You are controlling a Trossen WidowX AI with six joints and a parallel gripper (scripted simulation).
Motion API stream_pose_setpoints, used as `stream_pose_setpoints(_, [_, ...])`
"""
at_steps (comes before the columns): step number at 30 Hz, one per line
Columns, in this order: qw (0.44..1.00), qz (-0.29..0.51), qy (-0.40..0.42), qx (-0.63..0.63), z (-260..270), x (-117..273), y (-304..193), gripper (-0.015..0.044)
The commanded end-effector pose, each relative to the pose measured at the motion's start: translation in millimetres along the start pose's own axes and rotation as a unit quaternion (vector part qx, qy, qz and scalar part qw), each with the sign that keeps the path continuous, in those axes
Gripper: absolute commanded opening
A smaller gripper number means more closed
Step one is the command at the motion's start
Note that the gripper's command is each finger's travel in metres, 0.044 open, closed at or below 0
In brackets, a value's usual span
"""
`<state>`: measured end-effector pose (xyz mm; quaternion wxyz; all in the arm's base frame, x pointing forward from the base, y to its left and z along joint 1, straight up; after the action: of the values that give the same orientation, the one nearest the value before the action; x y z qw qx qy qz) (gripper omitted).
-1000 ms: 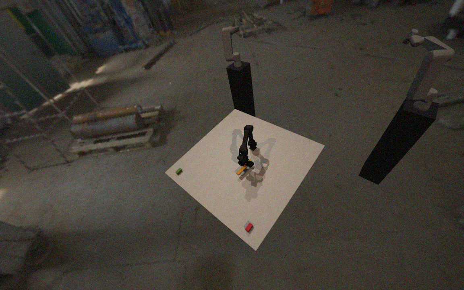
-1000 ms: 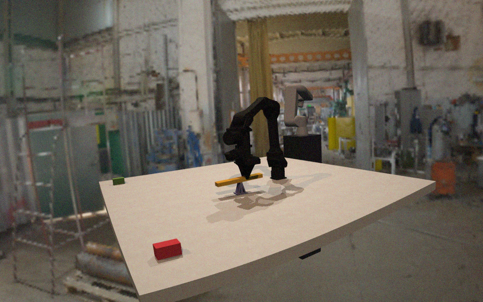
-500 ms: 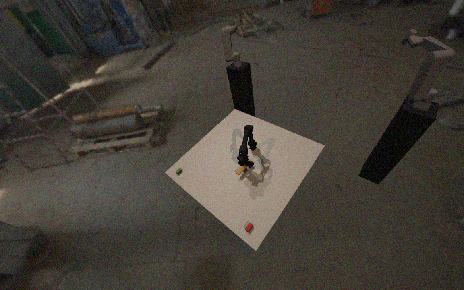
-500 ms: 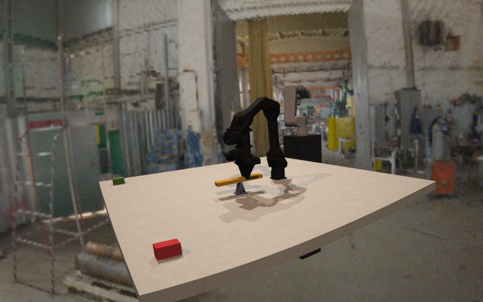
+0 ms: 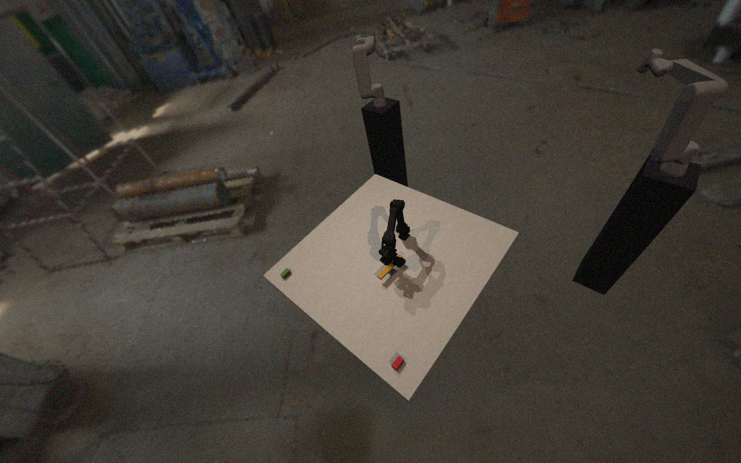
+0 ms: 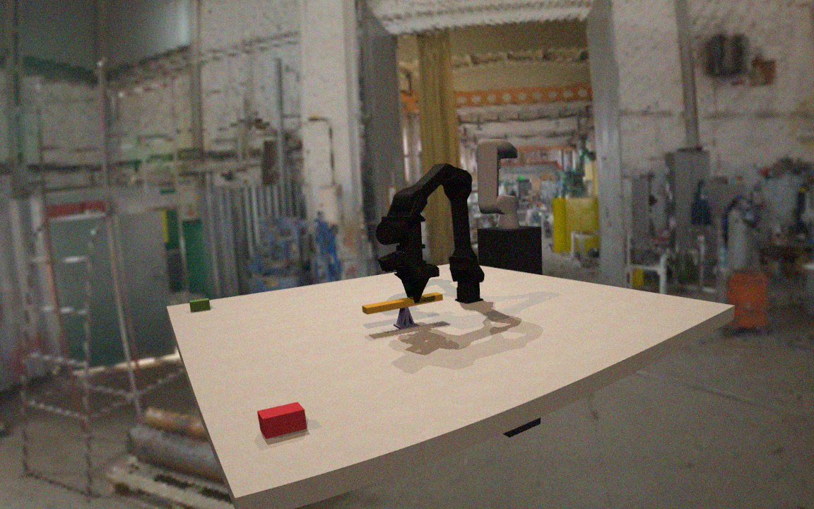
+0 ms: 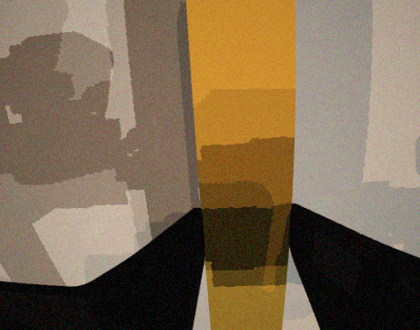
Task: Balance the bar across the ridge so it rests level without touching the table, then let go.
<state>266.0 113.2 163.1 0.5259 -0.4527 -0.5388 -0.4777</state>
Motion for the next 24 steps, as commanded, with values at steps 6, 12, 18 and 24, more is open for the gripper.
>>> stream_pose_setpoints(6, [1.000, 0.004, -0.001, -0.001, -0.4, -4.2, -1.9, 0.0000])
stream_pose_setpoints(12, [1.000, 0.004, -0.001, -0.001, -0.3, -1.5, -1.9, 0.0000])
stream_pose_setpoints(18, [1.000, 0.004, -0.001, -0.001, -0.3, -0.8, -1.9, 0.0000])
stream_pose_setpoints(24, [1.000, 0.004, -0.001, -0.001, -0.3, -0.9, -2.0, 0.0000])
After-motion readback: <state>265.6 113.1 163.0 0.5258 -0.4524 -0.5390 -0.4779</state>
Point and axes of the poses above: the point midway between the two fingers, 35 mm back from their tips, its own x axis back along the fingers, its own z axis across the jaws, y = z × x, the point moved 6 cm from there along x, back along the fingers, and after that the axes turned 13 degrees about x, right-handed, at the moved point
